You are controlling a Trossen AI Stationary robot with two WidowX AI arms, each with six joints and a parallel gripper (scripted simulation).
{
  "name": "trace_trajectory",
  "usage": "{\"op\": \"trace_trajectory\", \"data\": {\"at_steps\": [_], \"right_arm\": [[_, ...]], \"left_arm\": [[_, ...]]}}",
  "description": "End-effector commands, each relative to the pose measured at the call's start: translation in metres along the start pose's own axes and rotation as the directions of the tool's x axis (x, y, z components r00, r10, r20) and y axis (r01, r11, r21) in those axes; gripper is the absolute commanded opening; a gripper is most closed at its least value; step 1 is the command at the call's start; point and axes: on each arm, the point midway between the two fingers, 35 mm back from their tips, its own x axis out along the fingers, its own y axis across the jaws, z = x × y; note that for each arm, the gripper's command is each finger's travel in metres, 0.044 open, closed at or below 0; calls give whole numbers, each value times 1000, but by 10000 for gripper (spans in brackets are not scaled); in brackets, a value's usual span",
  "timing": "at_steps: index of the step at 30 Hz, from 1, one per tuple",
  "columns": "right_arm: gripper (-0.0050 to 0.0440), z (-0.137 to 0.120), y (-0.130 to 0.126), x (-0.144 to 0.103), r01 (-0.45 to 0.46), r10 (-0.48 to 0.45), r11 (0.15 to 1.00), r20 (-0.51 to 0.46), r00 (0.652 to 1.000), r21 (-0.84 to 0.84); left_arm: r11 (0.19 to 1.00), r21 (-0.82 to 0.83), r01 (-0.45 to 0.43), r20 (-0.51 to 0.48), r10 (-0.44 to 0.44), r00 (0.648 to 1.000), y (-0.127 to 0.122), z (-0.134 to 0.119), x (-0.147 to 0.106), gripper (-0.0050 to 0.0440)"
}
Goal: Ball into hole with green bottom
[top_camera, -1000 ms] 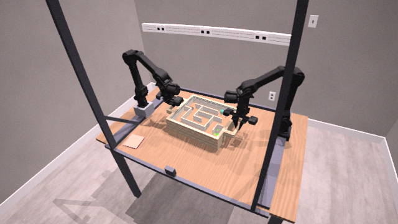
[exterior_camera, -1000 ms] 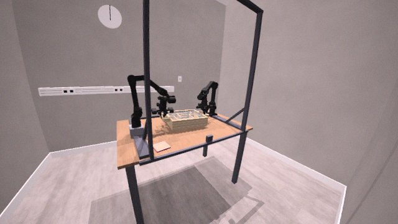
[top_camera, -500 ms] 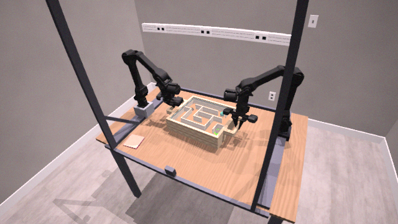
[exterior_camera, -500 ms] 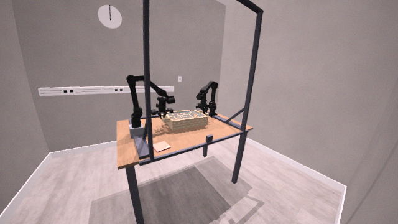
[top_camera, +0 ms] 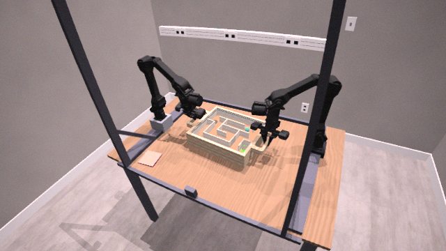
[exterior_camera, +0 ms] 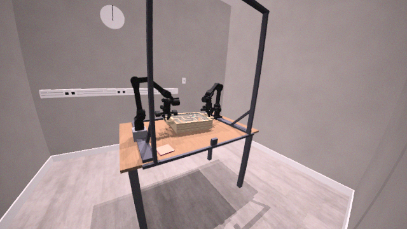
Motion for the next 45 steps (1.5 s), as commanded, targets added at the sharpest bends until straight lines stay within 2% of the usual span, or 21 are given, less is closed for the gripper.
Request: {"op": "trace_trajectory", "data": {"at_steps": [1,4,5,7,9,12,13,16,19,20,22,23,25,32,34,36,38,40,42,43,45], "right_arm": [[-50,-6,-1,-8,-42,41,999,-59,997,-19],[-50,-12,7,-19,3,-4,1000,-53,999,-7],[-50,-9,0,-10,-35,33,999,-58,998,-18],[-50,-6,-2,-4,-51,50,998,-37,998,-21],[-50,-14,5,-15,-19,18,1000,-24,1000,-14],[-50,-12,2,-13,-41,40,999,-43,998,-20],[-50,-7,-2,-5,-51,50,998,-35,998,-22],[-50,-13,7,-19,-6,5,1000,-39,999,-8],[-50,-15,7,-19,15,-15,1000,-23,1000,-7],[-50,-11,1,-12,-27,27,1000,-16,1000,-16],[-50,-9,-1,-9,-31,30,999,-21,999,-17],[-50,-14,4,-18,-22,22,1000,-36,999,-18],[-50,-8,-2,-7,-40,39,999,-37,999,-20],[-50,-13,7,-25,-8,8,1000,-65,998,-10],[-50,-10,3,-17,-22,21,1000,-63,998,-16],[-50,-14,7,-20,15,-15,1000,-43,999,-8],[-50,-11,1,-15,-15,14,1000,-47,999,-13],[-50,-15,6,-17,4,-4,1000,-8,1000,-7],[-50,-15,4,-16,-30,30,999,-2,1000,-16],[-50,-15,5,-12,-11,11,1000,14,1000,-11],[-50,-17,5,-19,-26,25,1000,-8,1000,-17]], "left_arm": [[999,-9,32,-6,-32,999,-8,11,-19,-50],[998,-18,54,6,-53,999,1,4,-2,-50],[999,-14,33,4,-33,999,-7,8,-14,-50],[1000,-9,12,18,-12,1000,-9,8,-19,-50],[999,-17,39,33,-38,999,-1,4,-7,-50],[999,-17,44,24,-43,999,-8,8,-16,-50],[1000,-13,6,21,-5,1000,-9,9,-17,-50],[999,-17,50,23,-50,998,2,4,-2,-50],[997,-25,68,35,-67,997,2,1,0,-50],[998,-21,52,42,-51,998,-7,5,-14,-50],[1000,-13,28,36,-28,999,-7,6,-13,-50],[998,-15,53,32,-53,998,-3,6,-8,-50],[1000,-5,18,16,-18,1000,-8,7,-15,-50],[998,-17,62,-6,-62,998,2,4,0,-50],[998,-18,62,-9,-63,998,-6,7,-12,-50],[997,-23,69,15,-68,998,2,3,0,-50],[998,-25,66,16,-65,998,-6,6,-12,-50],[998,-23,62,45,-61,997,1,1,-2,-50],[999,-19,45,62,-44,997,-6,3,-9,-50],[998,-20,51,68,-50,996,-6,2,-9,-50],[998,-23,66,59,-64,996,-6,3,-11,-50]]}}
